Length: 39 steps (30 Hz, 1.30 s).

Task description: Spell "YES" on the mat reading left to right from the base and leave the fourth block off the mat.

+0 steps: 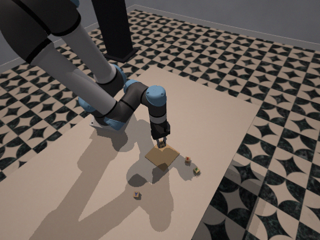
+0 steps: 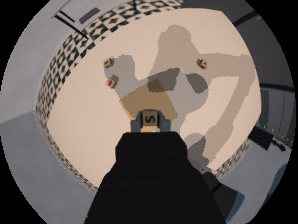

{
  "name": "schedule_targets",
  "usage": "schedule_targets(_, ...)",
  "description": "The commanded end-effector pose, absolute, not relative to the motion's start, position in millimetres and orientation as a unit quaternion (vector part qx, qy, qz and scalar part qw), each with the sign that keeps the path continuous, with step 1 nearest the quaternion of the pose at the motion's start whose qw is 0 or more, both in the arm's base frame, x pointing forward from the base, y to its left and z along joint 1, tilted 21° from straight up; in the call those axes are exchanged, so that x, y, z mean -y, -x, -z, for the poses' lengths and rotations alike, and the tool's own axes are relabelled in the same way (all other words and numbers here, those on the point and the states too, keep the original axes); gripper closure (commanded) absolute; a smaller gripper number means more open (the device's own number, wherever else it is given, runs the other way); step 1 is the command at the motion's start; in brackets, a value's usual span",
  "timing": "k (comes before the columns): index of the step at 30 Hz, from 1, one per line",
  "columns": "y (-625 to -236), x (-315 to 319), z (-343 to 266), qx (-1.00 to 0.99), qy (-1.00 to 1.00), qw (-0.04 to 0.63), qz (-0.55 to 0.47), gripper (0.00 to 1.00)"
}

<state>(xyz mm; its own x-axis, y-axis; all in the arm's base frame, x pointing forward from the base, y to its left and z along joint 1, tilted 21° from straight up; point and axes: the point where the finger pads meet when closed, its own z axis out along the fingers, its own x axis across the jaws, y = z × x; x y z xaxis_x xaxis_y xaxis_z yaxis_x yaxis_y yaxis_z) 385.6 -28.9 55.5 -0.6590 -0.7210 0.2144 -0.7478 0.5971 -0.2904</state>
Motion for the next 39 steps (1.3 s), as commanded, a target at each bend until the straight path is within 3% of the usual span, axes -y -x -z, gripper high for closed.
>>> schedule_targets(1,-387.5,34.1,-59.3,0.912,-0.366,0.026,-0.183,0.51)
schedule_targets(39,-380.7,62.6,-69.6,0.983,0.021,-0.048,-0.178,0.51)
